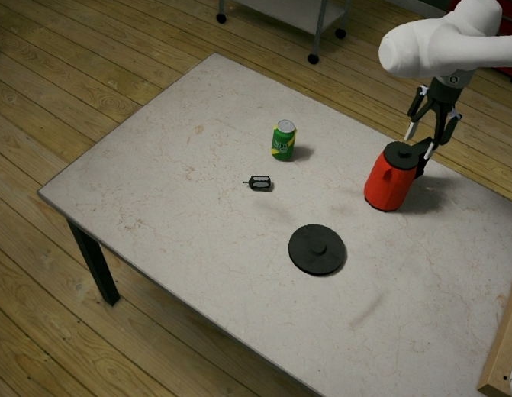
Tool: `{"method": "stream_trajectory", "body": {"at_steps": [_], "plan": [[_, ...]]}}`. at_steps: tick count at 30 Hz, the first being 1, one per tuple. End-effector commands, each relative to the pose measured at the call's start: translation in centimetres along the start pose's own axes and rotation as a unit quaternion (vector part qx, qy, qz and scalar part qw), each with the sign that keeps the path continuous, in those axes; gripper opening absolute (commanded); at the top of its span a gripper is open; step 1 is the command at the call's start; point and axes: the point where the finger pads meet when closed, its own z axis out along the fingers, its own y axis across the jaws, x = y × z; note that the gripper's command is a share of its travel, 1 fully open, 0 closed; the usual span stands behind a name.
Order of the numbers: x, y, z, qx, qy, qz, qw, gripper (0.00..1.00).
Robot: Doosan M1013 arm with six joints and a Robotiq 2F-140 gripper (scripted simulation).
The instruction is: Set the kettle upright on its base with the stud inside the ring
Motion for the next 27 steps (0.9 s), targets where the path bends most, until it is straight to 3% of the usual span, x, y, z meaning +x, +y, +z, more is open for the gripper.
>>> {"method": "stream_trajectory", "body": {"at_steps": [1, 27], "plan": [[-0.01, -0.04, -0.08, 0.001, 0.000, 0.000, 1.000, 0.52], [-0.01, -0.04, 0.55, 0.001, 0.000, 0.000, 1.000, 0.52]]}}
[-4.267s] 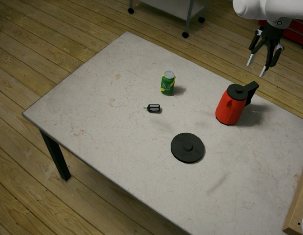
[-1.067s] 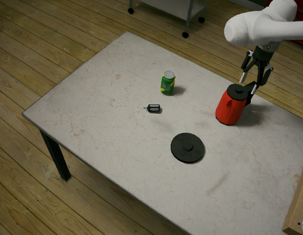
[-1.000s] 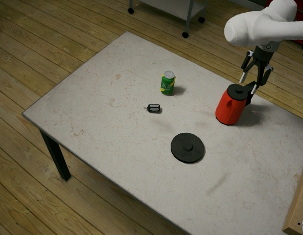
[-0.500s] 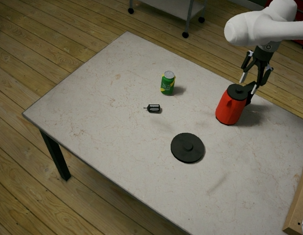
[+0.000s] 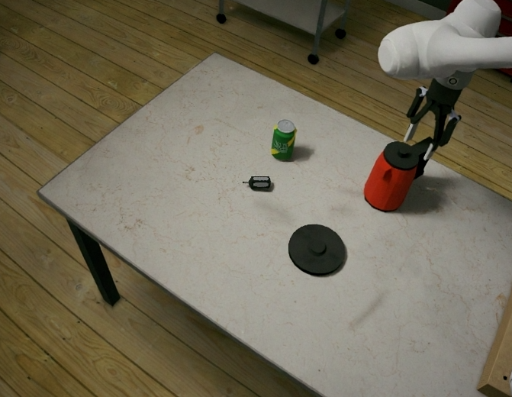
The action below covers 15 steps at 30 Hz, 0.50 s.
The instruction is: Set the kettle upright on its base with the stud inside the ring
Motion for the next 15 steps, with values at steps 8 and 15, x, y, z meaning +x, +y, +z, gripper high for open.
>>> {"method": "stream_trajectory", "body": {"at_steps": [8, 15], "plan": [[0.0, 0.0, 1.3, 0.001, 0.000, 0.000, 1.000, 0.52], [0.0, 0.0, 3.0, 0.001, 0.000, 0.000, 1.000, 0.52]]}}
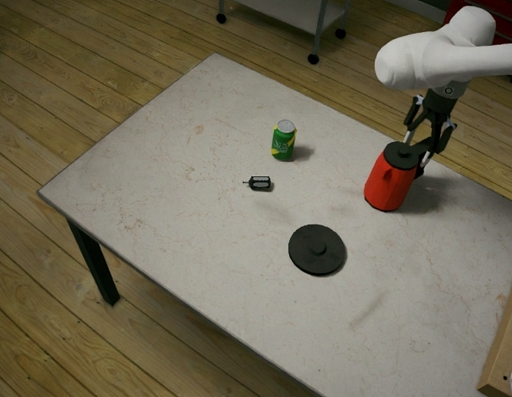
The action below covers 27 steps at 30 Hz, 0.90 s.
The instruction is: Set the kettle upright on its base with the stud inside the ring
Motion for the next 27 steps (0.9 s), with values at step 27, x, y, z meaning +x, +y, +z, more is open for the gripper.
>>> {"method": "stream_trajectory", "body": {"at_steps": [27], "plan": [[0.0, 0.0, 1.6, 0.001, 0.000, 0.000, 1.000, 0.52]]}}
